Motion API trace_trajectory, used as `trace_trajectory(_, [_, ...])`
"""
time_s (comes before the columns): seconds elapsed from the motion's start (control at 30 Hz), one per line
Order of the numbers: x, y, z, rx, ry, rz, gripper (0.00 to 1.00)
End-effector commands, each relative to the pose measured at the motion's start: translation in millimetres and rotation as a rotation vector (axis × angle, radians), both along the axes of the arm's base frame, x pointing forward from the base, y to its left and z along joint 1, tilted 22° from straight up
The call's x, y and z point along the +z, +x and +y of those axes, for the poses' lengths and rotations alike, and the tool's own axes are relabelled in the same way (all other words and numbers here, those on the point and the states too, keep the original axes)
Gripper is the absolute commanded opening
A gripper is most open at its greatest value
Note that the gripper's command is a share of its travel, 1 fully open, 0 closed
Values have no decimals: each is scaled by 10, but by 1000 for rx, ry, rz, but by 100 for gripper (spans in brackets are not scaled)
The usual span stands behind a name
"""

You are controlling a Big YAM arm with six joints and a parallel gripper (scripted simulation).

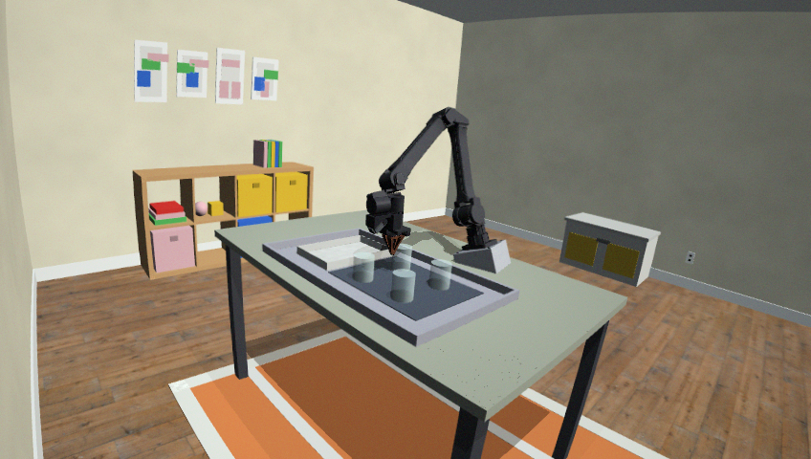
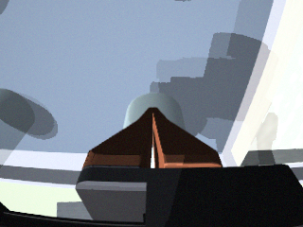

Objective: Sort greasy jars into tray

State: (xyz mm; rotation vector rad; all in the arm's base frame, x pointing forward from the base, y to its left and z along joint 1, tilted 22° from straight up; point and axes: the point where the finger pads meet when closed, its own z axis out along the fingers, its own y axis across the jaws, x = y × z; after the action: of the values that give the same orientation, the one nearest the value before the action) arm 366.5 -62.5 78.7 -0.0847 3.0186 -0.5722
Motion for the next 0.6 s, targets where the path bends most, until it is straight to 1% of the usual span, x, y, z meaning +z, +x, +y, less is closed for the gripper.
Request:
trace_trajectory(0.0, [64, 35, -26, 5, 3, -27, 0])
trace_trajectory(0.53, [62, 16, -27, 5, 3, -27, 0])
trace_trajectory(0.57, [65, 41, -25, 5, 3, -27, 0])
